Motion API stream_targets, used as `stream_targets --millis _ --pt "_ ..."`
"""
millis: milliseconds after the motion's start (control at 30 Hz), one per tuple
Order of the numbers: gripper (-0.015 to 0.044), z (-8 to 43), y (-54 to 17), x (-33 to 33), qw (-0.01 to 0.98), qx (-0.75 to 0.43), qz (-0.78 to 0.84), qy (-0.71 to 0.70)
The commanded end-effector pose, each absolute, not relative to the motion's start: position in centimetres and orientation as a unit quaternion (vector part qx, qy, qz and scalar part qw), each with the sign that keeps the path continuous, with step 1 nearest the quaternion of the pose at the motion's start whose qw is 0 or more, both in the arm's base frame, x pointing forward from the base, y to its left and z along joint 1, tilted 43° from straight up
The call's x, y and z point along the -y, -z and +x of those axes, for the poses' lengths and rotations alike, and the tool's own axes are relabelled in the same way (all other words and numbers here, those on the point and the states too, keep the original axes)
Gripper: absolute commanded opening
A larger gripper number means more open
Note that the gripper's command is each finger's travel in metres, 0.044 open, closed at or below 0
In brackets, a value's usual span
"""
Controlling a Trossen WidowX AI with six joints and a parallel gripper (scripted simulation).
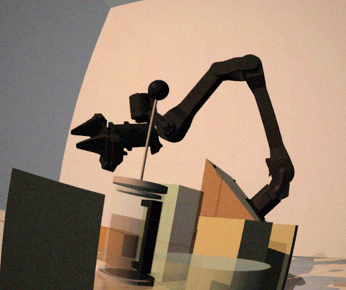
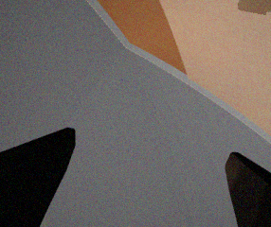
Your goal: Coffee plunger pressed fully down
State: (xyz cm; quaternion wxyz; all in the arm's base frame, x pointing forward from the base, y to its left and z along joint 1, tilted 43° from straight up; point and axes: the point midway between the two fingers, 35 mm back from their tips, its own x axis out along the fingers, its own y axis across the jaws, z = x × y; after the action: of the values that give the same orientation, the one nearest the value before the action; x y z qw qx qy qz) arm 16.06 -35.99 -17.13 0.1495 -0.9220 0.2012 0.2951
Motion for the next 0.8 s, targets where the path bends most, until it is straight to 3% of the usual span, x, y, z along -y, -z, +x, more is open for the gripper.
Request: stream_targets --millis 0,133,467,767 --pt "0.0426 16.1 17.0 36.0 0.145 -0.199 -0.923 -0.296" --pt "0.0440 17.5 14.8 36.2 0.052 -0.153 -0.937 -0.311" --pt "0.0440 23.5 3.4 34.1 -0.404 0.072 -0.863 -0.293" --pt "0.0440 26.2 -3.2 30.7 -0.645 0.183 -0.710 -0.217"
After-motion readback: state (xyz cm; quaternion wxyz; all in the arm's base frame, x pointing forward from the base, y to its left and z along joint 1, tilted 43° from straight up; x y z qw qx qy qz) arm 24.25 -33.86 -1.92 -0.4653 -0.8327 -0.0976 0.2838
